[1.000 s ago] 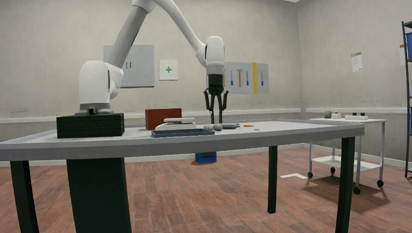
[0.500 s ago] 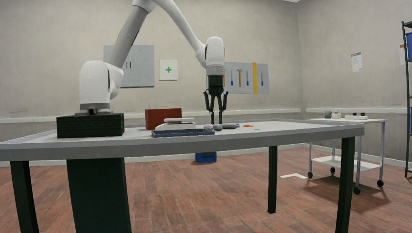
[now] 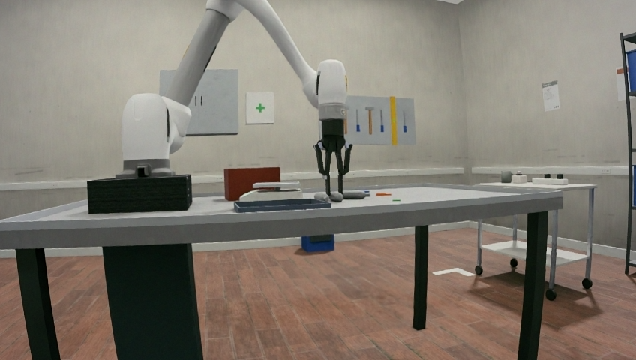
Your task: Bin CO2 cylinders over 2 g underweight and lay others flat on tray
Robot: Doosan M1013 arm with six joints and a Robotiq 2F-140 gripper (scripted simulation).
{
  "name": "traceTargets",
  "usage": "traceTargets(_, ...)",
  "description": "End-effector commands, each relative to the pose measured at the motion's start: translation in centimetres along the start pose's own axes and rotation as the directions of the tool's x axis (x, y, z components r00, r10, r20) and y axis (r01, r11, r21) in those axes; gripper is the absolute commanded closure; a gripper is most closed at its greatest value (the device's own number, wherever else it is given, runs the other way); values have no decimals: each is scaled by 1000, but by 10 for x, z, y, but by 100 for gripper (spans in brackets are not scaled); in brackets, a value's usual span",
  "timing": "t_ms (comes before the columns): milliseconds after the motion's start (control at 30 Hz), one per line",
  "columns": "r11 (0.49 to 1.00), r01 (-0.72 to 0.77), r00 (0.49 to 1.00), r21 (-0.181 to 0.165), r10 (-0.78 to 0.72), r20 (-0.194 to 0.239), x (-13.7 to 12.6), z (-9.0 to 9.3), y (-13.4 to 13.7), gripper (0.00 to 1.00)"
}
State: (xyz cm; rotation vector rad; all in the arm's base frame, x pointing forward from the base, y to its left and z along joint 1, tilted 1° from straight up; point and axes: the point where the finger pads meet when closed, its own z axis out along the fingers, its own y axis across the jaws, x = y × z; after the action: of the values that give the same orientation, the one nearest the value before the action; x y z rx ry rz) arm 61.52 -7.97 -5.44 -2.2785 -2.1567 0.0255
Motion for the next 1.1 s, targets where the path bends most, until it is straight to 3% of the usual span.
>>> traceTargets(0,1000,0,1000,-5,0,3,-2,6,1,69)
traceTargets(1067,1000,-1,1000,-7,1,3,-2,18,2,69)
